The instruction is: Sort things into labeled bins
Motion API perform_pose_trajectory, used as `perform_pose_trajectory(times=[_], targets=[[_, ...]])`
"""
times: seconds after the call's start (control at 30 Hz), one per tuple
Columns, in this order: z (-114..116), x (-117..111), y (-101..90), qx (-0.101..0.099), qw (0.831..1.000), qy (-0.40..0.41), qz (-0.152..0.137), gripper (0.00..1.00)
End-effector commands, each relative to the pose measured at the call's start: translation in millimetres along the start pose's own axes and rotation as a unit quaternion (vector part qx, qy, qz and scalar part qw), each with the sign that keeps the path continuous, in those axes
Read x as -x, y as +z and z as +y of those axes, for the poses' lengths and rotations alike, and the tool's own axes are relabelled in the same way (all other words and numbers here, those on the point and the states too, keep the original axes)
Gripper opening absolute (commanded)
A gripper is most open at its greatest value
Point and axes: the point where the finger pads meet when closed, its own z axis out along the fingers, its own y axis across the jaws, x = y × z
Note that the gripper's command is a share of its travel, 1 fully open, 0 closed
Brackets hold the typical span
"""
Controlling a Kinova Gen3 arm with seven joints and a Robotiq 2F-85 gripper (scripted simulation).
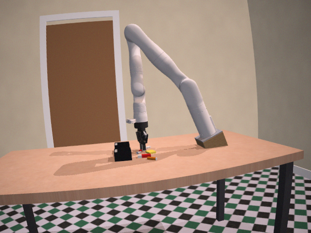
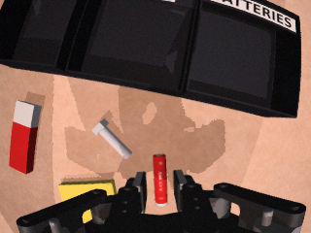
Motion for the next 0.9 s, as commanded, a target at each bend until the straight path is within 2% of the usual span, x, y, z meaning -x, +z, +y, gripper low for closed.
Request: perform_pose_trajectory(times=[0.0, 0.23, 0.27, 0.87], targets=[[2.7, -3.0, 1.4, 0.002, 1.000, 0.000, 0.003, 0.24], [1.4, -1.5, 0.7, 0.001, 1.000, 0.000, 0.001, 0.24], [1.4, -1.5, 0.7, 0.001, 1.000, 0.000, 0.001, 0.05], [1.4, -1.5, 0.7, 0.001, 1.000, 0.000, 0.001, 0.05]])
